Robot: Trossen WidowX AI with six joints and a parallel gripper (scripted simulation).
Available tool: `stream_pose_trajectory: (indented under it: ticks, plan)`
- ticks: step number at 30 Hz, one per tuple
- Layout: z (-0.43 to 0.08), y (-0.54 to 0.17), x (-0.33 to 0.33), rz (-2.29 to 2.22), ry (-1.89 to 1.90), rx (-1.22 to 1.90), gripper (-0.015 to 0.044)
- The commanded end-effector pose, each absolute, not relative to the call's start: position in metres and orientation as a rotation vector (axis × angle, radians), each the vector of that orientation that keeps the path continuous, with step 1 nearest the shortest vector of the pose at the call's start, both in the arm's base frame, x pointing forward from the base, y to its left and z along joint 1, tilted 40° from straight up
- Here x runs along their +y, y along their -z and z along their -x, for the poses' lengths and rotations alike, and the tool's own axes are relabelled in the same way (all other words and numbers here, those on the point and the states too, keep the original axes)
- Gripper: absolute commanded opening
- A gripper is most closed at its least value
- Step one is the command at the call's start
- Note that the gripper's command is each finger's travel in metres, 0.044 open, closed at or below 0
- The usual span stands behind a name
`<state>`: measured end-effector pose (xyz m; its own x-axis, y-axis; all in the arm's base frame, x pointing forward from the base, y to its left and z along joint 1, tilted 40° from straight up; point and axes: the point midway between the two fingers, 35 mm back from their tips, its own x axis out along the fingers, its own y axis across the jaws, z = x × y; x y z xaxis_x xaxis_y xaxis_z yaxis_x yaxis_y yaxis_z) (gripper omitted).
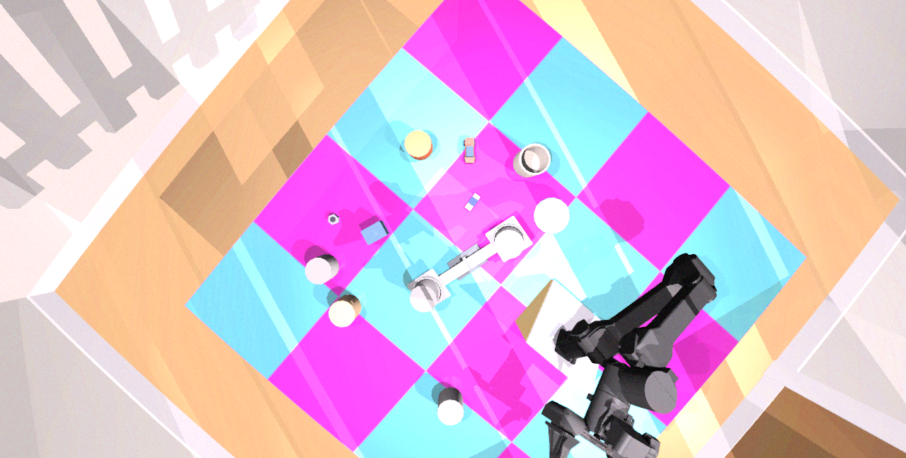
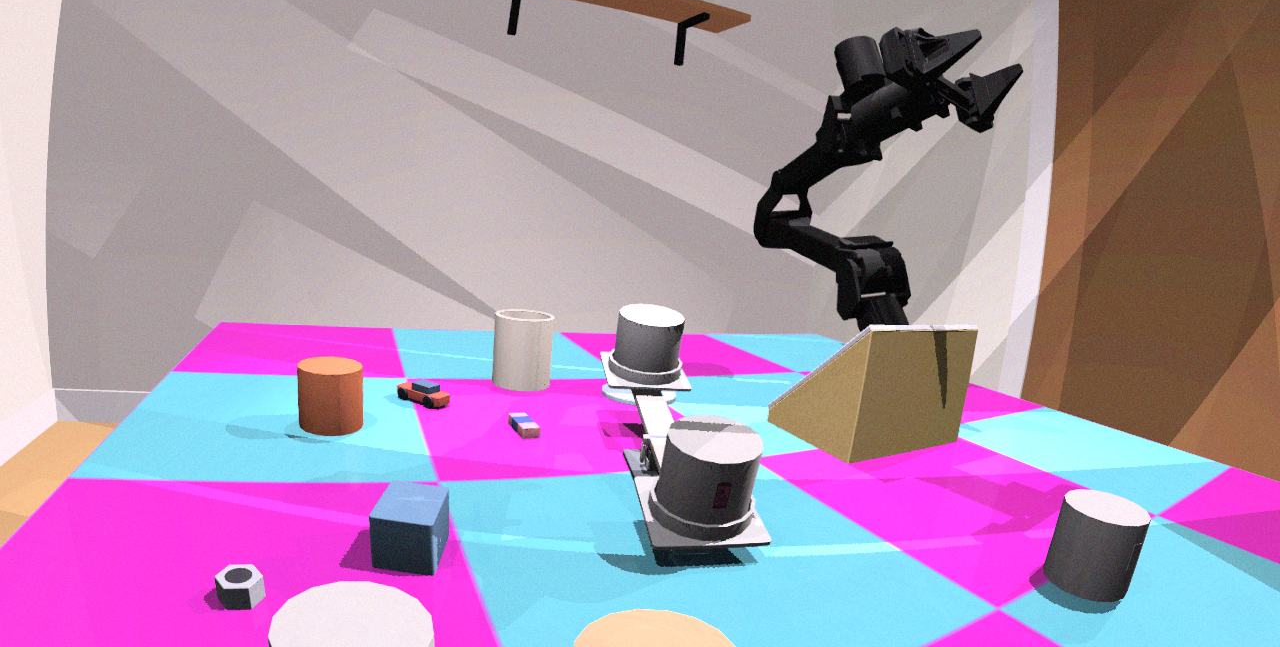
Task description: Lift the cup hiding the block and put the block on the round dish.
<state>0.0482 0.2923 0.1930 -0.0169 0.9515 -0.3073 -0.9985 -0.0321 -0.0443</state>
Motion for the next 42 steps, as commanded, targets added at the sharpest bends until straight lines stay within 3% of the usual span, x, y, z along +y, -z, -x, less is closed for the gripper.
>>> stream_pose_trajectory:
  ticks: [1, 23, 42]
  plan:
    - [-0.061, -0.181, 0.294, 0.273, -1.495, 0.329, 0.0440]
    - [-0.118, -0.103, 0.264, 0.259, -0.904, 0.869, 0.0440]
    - [-0.156, -0.060, 0.203, 0.297, -0.264, 1.056, 0.0440]
